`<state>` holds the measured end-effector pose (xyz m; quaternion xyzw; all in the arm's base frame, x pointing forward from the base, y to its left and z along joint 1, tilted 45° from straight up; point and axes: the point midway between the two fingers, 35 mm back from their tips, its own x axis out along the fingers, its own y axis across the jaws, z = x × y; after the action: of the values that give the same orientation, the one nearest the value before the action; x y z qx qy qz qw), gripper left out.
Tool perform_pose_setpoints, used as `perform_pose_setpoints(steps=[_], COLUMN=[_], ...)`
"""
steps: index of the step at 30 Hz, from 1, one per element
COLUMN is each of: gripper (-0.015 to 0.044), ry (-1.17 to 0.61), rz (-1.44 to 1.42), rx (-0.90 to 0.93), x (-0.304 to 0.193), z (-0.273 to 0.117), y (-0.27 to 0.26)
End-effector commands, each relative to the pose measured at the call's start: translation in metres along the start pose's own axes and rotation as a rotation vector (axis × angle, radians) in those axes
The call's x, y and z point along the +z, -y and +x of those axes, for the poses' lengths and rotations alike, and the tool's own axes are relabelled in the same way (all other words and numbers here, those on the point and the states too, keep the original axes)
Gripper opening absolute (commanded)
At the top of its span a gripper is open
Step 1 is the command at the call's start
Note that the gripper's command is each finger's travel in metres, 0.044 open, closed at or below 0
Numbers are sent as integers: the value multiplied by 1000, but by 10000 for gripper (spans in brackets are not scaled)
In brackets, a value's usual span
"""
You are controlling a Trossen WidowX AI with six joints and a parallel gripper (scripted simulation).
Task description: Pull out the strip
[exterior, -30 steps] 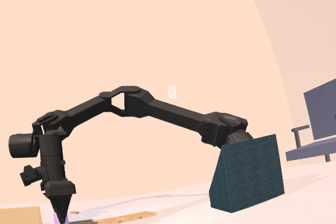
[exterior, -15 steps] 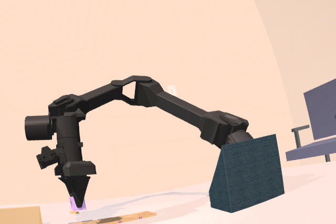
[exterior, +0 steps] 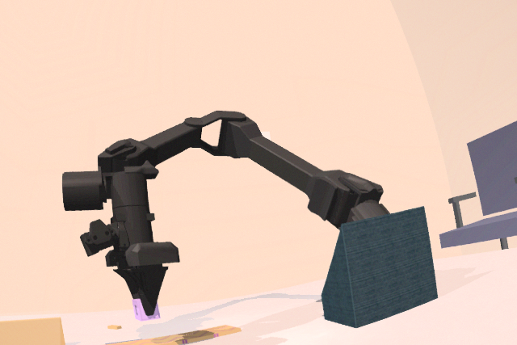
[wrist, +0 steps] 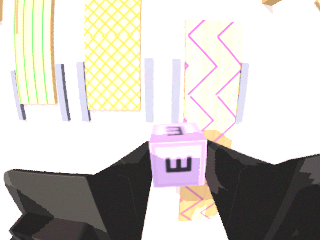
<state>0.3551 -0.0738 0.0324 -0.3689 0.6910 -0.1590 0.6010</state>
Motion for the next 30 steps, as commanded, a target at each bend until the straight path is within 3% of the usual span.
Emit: perform_pose_setpoints(steps=[1, 16, 23, 30], gripper=[0, 0, 0, 0], ry=[-1, -3, -3, -3], rz=[4, 2, 1, 1], rx=[4, 5, 6, 6], x=[-11, -51, -51, -51], z=[1, 2, -32, -33], y=[-8, -31, -31, -31])
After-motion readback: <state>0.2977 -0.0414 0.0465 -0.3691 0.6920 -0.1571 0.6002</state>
